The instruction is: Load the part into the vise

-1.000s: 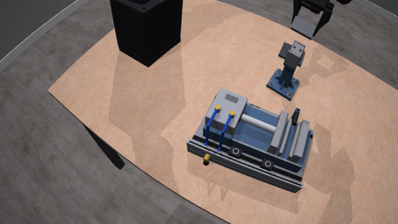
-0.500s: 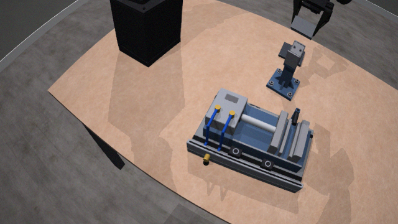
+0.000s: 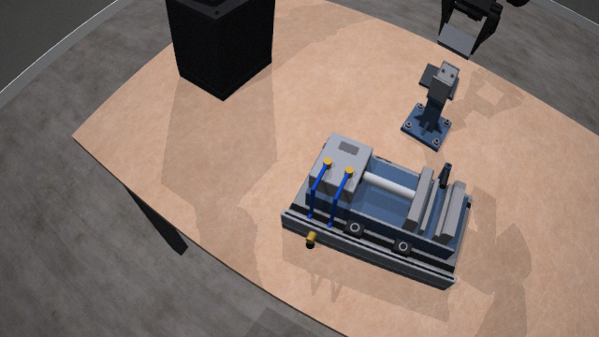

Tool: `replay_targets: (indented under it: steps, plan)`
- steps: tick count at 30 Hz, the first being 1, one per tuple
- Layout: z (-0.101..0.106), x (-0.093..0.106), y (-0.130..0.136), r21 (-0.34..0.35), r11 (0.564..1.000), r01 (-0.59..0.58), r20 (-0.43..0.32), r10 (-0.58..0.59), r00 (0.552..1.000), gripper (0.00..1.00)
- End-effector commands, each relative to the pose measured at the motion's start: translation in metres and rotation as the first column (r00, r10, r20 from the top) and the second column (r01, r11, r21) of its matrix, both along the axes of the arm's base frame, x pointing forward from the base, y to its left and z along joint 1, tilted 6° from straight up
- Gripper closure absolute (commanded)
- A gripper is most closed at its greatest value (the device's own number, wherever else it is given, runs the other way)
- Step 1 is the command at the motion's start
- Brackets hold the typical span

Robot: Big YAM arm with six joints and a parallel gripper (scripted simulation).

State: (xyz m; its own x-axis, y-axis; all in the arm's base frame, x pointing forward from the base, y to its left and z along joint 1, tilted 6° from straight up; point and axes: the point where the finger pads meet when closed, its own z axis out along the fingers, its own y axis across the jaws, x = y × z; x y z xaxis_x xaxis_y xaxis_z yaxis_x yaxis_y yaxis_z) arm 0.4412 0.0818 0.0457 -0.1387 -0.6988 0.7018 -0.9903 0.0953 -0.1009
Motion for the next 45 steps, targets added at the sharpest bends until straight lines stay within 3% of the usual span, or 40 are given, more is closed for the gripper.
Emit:
replay_targets:
  steps: [1,40,45]
  plan:
    - [0.012,0.014,0.011,0.003,1.000,-0.007,0.035,0.007,0.999,1.00]
    - [0.001,0.017,0.011,0.007,1.000,-0.007,0.041,0.006,0.999,1.00]
    - [0.008,0.016,0.010,0.012,1.000,-0.007,0.051,0.006,0.999,1.00]
